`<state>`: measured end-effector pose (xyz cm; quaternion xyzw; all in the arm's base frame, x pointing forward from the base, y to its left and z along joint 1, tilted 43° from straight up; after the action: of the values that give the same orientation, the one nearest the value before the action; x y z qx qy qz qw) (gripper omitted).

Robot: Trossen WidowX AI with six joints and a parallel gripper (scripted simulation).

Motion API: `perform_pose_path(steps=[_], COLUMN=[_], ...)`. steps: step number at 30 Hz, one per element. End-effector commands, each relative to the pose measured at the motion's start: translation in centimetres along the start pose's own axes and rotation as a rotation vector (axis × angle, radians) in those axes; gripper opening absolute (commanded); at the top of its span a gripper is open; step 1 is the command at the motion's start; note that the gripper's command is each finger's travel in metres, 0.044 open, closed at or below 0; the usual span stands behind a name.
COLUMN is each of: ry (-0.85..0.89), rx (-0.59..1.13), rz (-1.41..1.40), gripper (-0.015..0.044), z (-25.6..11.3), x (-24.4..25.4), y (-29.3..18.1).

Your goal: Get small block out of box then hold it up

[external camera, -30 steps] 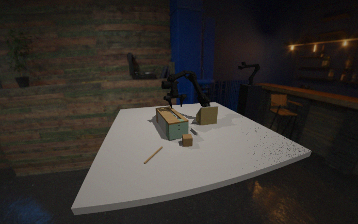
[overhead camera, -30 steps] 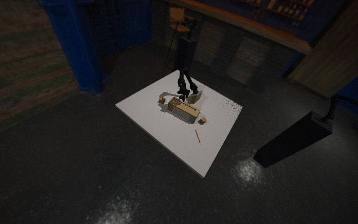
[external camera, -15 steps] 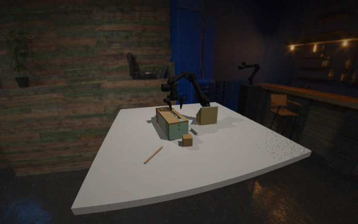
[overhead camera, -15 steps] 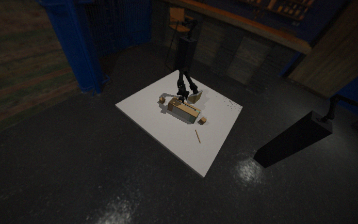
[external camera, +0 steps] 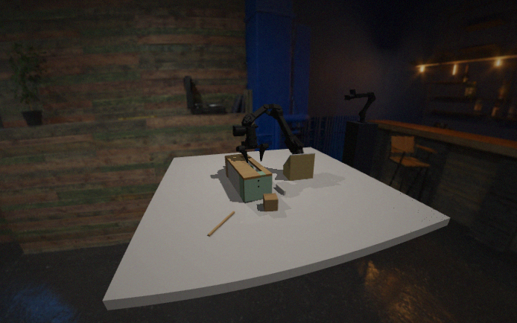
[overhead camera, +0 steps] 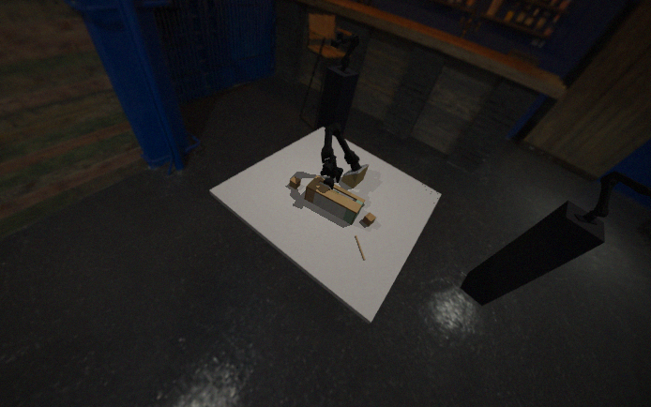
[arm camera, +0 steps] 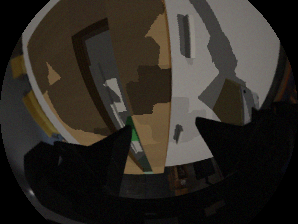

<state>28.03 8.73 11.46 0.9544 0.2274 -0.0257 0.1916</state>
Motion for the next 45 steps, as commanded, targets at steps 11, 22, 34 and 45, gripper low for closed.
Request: perform_pose_path(steps=[11,22,34,45], ry=[-0.013,-0.002,-0.002,-0.001], rx=[-0.007,-0.003,-0.002,0.0], rz=[-0.006,0.001,0.0,0.0], gripper=[0.04,0.04,0.04,0.04], z=[2.4,2.5,3.6,4.4], x=[-0.7,-0.6,-0.1,0.2], y=[1.0,1.0,-1.9,-4.1])
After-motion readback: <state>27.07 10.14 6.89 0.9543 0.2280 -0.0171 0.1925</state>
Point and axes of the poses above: the point midway between the two fingers, 35 mm back from their tips, its own z axis out along the fingers, its own x axis across the jaws, y = z × x, the point moved 8 cm from there along -z, back along the fingers, and after that the axes turned 10 degrees about -z, right-handed, at the moved point
